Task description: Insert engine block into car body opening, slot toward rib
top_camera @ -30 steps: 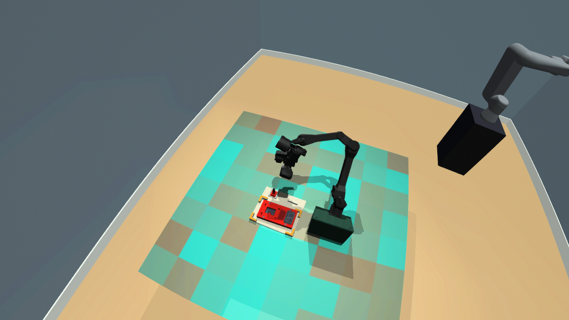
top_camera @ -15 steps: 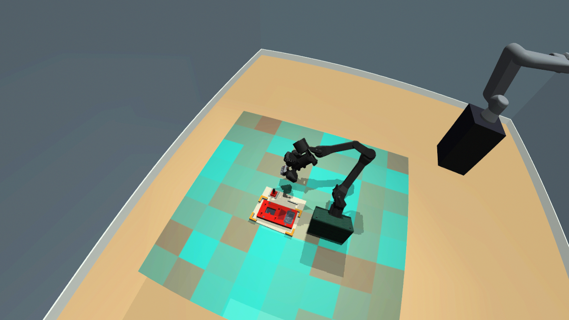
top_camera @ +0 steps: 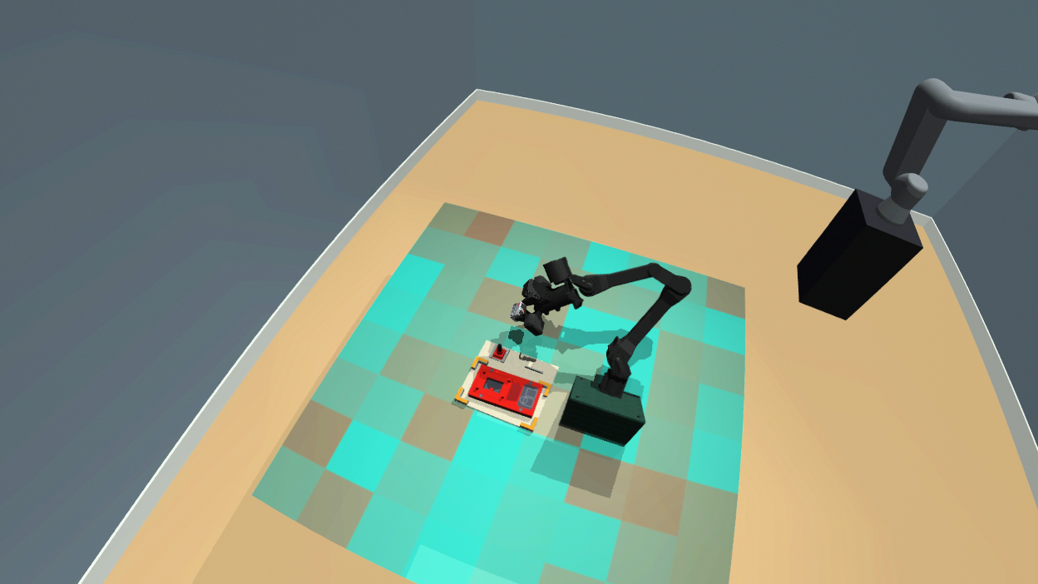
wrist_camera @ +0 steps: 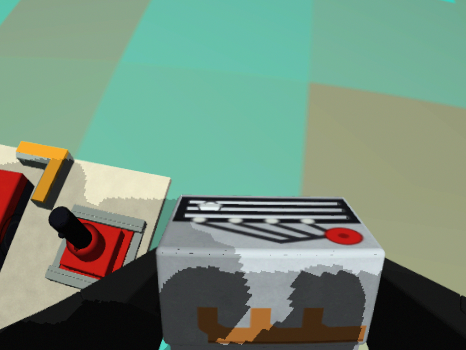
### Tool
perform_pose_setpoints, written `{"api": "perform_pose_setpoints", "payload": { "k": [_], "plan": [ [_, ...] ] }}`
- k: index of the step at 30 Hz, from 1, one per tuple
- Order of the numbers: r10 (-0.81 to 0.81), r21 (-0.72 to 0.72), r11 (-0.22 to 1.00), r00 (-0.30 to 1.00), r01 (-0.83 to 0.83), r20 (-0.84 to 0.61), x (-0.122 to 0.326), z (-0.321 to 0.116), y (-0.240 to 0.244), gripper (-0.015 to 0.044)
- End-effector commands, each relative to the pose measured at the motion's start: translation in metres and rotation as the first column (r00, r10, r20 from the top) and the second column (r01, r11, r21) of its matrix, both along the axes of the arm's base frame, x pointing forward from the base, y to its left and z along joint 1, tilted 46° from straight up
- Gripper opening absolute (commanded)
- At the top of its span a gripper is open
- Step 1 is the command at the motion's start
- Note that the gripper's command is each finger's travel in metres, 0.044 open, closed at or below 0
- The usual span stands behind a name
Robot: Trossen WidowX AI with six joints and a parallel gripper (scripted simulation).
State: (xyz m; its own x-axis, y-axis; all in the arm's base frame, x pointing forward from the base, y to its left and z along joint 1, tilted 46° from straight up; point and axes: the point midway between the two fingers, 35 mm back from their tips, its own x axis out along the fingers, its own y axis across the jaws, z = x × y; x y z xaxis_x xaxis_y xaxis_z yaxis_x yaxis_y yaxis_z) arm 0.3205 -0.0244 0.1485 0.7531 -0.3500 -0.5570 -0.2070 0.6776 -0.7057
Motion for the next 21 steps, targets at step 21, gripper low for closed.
{"api": "perform_pose_setpoints", "payload": {
  "k": [21],
  "plan": [
    [0.046,0.001,0.999,0.998,-0.046,0.045,0.000,-0.028,-0.031,0.0000]
  ]
}}
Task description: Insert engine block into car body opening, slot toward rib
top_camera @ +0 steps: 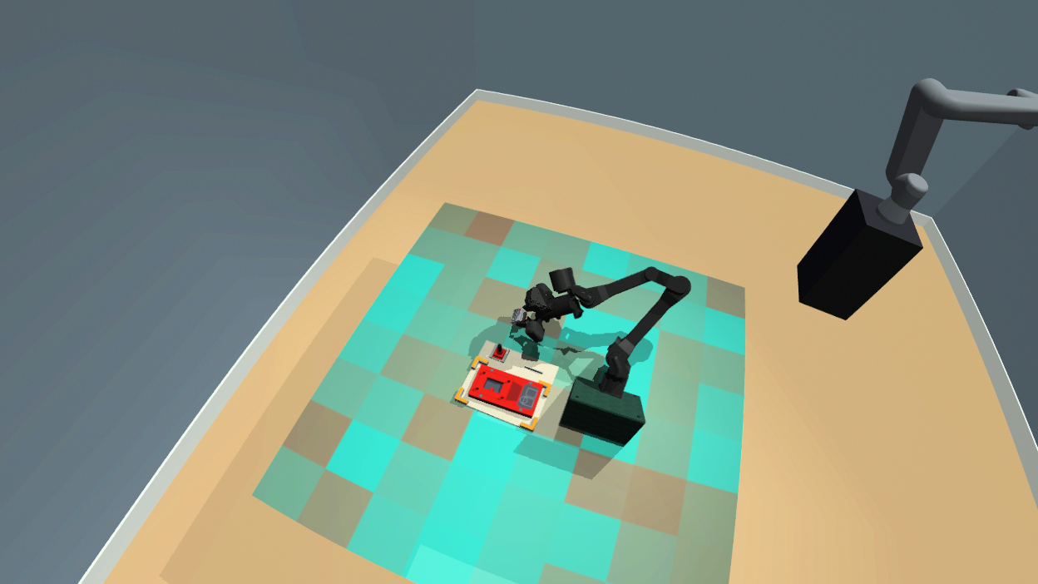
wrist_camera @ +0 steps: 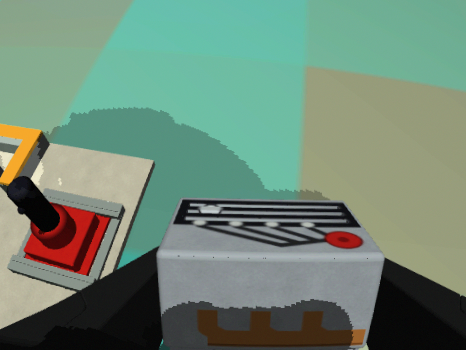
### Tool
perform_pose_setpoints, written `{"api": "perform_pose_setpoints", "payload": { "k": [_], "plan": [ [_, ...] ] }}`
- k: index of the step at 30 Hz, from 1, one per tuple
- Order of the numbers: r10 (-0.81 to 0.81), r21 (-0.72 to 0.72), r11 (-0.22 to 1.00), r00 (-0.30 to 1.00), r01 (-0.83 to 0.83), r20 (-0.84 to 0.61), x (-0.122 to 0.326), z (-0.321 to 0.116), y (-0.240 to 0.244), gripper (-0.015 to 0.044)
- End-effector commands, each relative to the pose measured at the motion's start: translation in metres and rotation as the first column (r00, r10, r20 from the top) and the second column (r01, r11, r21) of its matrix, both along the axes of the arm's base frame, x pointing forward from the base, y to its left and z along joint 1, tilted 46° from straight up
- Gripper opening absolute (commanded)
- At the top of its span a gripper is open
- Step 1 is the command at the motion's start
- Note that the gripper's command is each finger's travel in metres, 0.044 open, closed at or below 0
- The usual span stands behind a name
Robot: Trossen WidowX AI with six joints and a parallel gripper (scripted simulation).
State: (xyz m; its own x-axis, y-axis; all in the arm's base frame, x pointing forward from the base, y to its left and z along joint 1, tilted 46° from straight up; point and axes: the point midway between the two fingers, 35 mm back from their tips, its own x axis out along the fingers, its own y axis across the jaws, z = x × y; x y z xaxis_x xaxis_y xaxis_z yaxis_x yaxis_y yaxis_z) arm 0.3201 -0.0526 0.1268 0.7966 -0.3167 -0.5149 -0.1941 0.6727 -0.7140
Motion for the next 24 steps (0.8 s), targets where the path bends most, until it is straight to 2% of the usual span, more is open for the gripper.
{"api": "perform_pose_setpoints", "payload": {
  "k": [1,24],
  "plan": [
    [0.006,-0.003,1.000,1.000,-0.006,-0.011,0.000,-0.008,-0.004,0.0000],
    [0.006,-0.005,1.000,1.000,-0.006,-0.011,0.002,-0.029,-0.026,0.0000]
  ]
}}
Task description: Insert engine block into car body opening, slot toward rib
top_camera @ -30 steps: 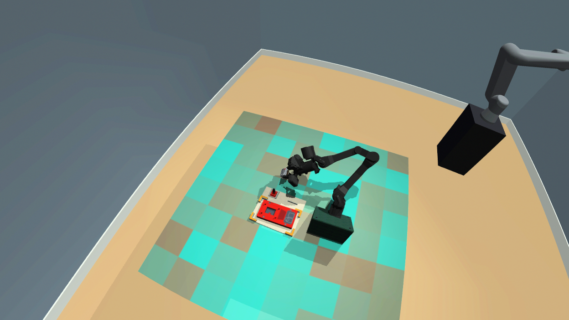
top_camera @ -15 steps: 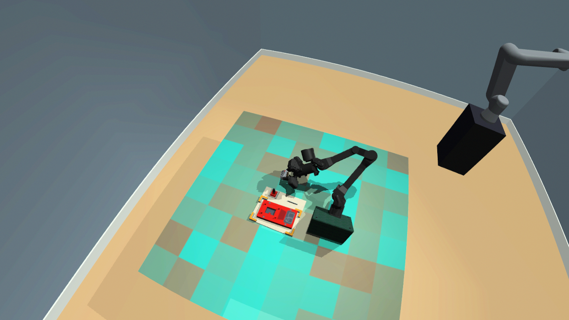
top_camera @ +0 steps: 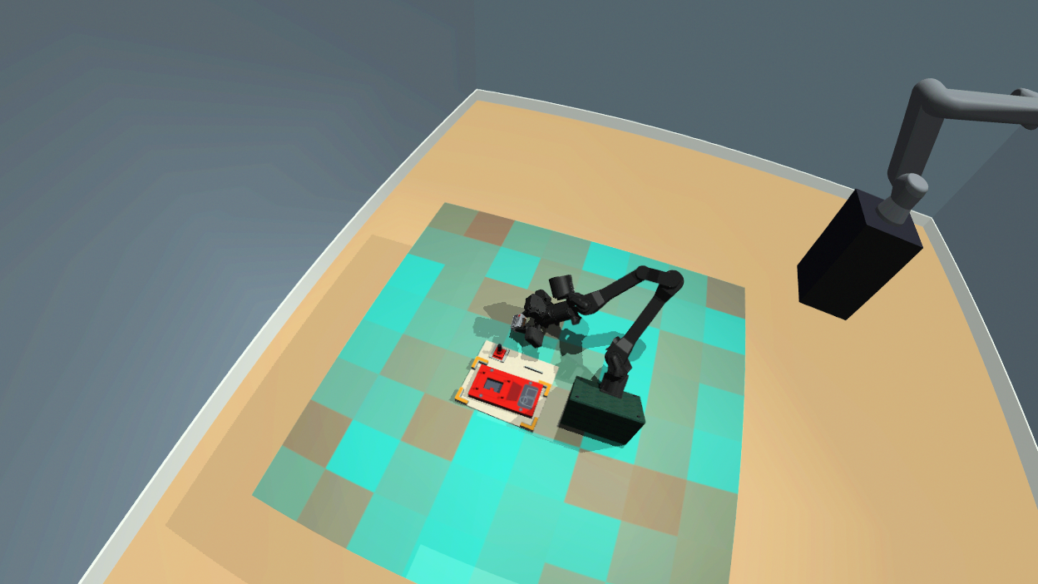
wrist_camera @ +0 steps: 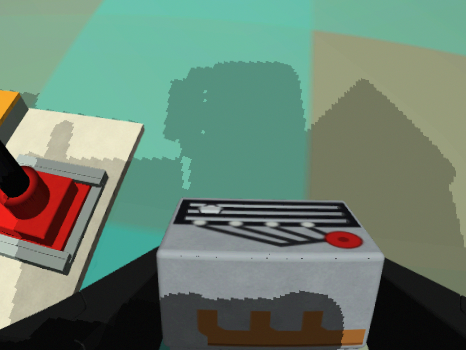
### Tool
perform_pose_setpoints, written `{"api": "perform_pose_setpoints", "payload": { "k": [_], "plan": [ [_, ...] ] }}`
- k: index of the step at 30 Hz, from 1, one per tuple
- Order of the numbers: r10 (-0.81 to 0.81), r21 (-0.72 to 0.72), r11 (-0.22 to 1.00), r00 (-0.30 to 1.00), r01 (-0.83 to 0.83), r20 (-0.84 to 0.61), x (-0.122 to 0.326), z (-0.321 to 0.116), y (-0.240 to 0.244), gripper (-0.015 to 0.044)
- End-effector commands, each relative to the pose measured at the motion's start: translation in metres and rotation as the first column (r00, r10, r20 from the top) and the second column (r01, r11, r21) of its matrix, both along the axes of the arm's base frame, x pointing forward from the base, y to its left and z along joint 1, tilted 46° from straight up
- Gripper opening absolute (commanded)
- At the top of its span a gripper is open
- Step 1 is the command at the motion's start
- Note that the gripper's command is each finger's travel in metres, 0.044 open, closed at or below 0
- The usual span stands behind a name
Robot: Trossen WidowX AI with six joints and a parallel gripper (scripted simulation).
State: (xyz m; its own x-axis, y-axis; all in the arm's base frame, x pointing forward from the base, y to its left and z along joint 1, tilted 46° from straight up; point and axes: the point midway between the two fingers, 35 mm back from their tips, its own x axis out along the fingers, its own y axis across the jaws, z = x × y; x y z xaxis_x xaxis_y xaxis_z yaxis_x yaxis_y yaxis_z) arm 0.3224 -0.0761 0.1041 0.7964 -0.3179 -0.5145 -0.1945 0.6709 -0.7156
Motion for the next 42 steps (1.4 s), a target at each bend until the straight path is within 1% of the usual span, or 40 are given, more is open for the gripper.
{"api": "perform_pose_setpoints", "payload": {
  "k": [1,22,26,27,42],
  "plan": [
    [0.006,-0.002,1.000,1.000,-0.006,-0.011,0.000,-0.008,-0.004,0.0000],
    [0.006,-0.003,1.000,1.000,-0.006,-0.011,0.002,-0.029,-0.026,0.0000],
    [0.006,-0.003,1.000,1.000,-0.006,-0.011,0.003,-0.026,-0.024,0.0000],
    [0.010,-0.001,1.000,1.000,-0.010,0.005,0.003,-0.023,-0.022,0.0026],
    [0.010,-0.001,1.000,1.000,-0.010,0.005,0.003,-0.023,-0.022,0.0420]
  ]
}}
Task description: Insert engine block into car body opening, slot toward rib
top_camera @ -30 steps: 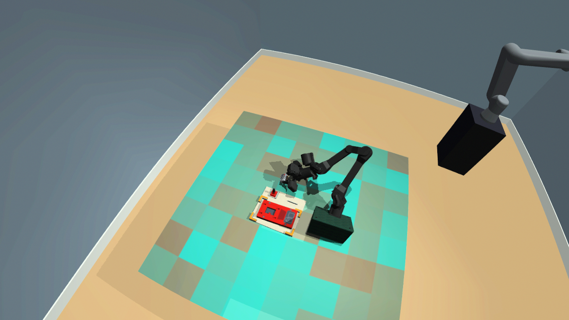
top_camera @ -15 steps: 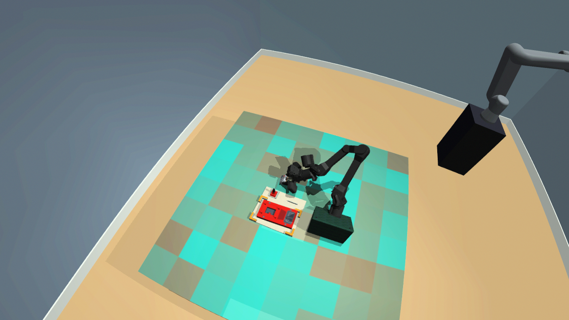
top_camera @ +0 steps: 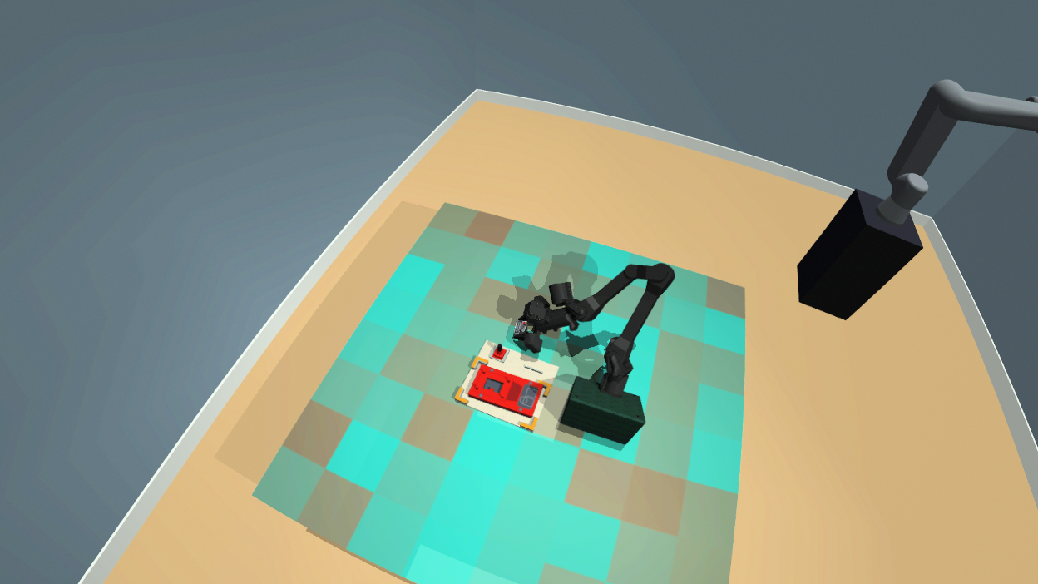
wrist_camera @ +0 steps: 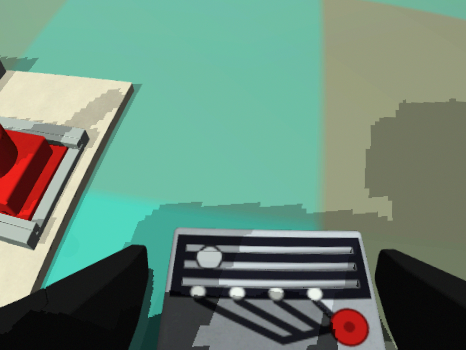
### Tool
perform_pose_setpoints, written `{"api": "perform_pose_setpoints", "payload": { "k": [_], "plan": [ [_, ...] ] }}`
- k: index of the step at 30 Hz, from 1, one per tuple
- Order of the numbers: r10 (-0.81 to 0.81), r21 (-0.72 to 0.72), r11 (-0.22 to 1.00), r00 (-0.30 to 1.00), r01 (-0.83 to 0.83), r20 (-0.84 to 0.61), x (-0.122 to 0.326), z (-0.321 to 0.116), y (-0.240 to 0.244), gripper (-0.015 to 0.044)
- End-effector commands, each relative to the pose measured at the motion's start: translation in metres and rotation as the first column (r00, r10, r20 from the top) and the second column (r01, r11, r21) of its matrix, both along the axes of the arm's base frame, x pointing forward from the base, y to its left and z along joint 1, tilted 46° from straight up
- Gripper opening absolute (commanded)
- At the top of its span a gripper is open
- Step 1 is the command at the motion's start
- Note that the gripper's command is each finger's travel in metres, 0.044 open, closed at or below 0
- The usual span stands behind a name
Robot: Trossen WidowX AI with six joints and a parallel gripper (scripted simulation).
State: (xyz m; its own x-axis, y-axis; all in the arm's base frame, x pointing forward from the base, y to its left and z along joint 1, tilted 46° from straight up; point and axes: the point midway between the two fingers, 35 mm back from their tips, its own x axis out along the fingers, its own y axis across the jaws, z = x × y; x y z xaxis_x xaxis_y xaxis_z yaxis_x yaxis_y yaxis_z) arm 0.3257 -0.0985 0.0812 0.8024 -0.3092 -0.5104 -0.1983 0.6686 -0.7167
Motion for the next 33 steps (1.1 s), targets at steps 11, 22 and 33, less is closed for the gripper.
{"api": "perform_pose_setpoints", "payload": {
  "k": [11,22,33],
  "plan": [
    [-0.005,-0.003,1.000,1.000,0.005,-0.015,-0.011,0.009,0.006,0.0440],
    [-0.005,-0.002,1.000,1.000,0.005,-0.017,-0.033,0.026,0.017,0.0440],
    [0.001,-0.006,1.000,1.000,-0.002,-0.016,-0.029,0.025,0.016,0.0440]
  ]
}}
